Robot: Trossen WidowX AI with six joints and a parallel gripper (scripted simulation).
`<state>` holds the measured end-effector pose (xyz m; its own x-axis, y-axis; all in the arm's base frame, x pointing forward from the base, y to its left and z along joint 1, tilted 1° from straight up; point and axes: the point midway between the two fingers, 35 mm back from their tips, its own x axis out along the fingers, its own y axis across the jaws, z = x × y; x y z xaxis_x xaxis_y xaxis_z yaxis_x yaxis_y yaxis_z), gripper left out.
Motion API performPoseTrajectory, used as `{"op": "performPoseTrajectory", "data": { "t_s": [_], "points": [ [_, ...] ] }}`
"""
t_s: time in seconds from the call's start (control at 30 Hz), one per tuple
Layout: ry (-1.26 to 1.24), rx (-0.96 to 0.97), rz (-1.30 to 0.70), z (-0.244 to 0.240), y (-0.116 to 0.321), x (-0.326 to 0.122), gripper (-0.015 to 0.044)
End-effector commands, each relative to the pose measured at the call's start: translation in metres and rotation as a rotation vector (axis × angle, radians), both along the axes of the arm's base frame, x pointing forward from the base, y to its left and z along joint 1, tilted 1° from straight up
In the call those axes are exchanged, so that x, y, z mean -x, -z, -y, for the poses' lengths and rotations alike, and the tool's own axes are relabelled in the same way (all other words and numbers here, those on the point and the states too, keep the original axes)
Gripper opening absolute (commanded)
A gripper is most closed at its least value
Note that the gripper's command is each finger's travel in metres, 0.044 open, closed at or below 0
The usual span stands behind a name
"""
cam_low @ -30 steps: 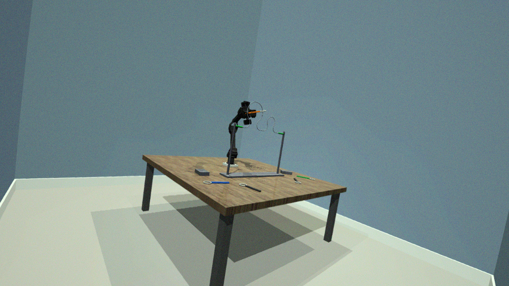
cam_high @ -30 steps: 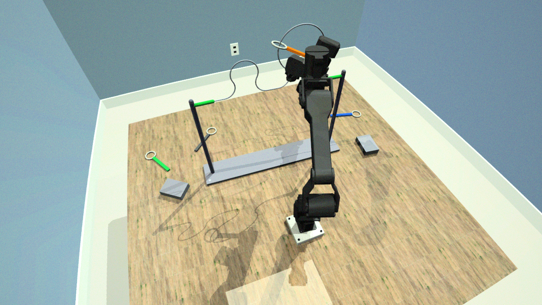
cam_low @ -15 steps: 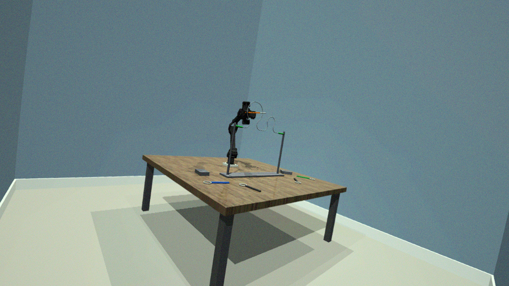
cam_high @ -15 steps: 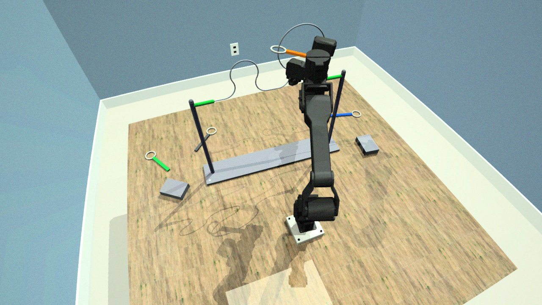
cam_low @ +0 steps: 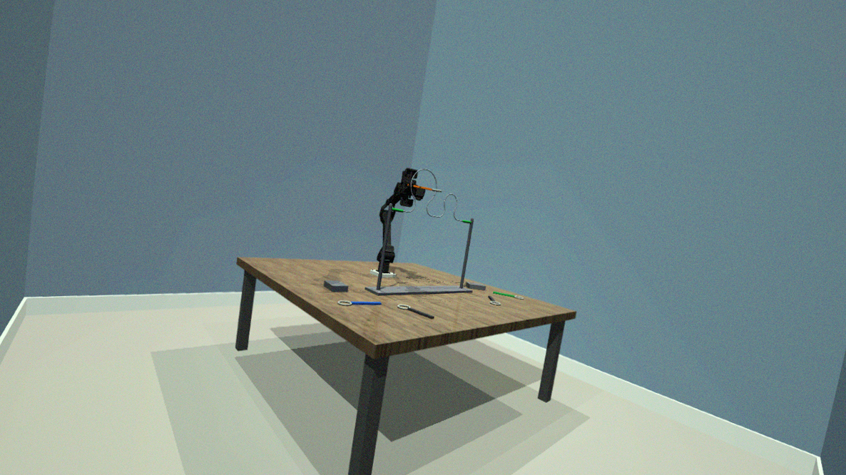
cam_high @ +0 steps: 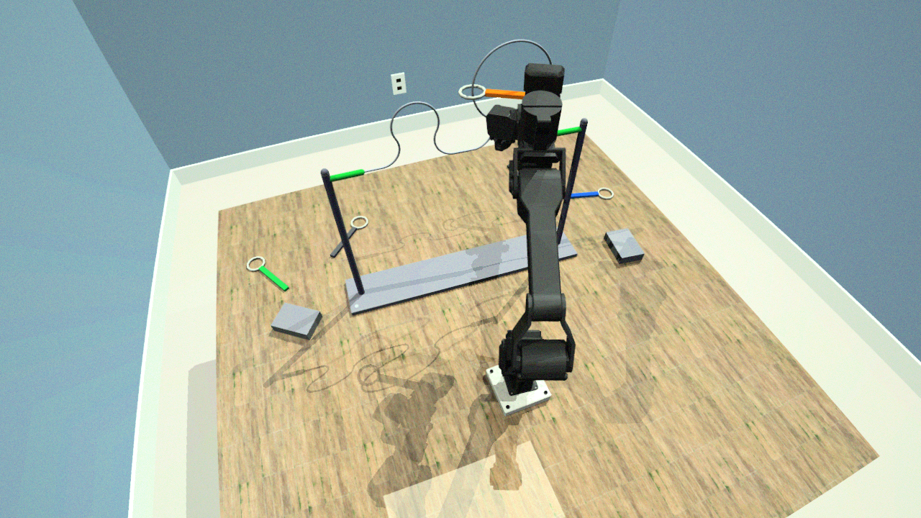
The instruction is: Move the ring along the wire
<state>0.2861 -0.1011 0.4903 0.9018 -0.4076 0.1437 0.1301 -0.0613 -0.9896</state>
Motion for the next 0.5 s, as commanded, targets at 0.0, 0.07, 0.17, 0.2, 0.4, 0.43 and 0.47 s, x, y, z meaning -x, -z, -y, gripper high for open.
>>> {"op": "performPoseTrajectory", "data": {
  "t_s": [0.0, 0.07, 0.17, 0.2, 0.4, 0.43, 0.47],
  "points": [
    [0.001, 0.057, 0.017, -0.001, -0.005, 0.0042, -0.015],
    [0.001, 0.082, 0.019, -0.001, -0.0058, 0.0042, -0.015],
    [0.002, 0.119, 0.022, -0.0011, -0.007, 0.0042, -0.015],
    [0.002, 0.132, 0.023, -0.0012, -0.0073, 0.0042, -0.015],
    [0.004, 0.207, 0.029, -0.0015, -0.0096, 0.0043, -0.015],
    [0.005, 0.219, 0.031, -0.0016, -0.01, 0.0043, -0.015],
    [0.005, 0.231, 0.032, -0.0017, -0.0104, 0.0043, -0.015]
  ]
}}
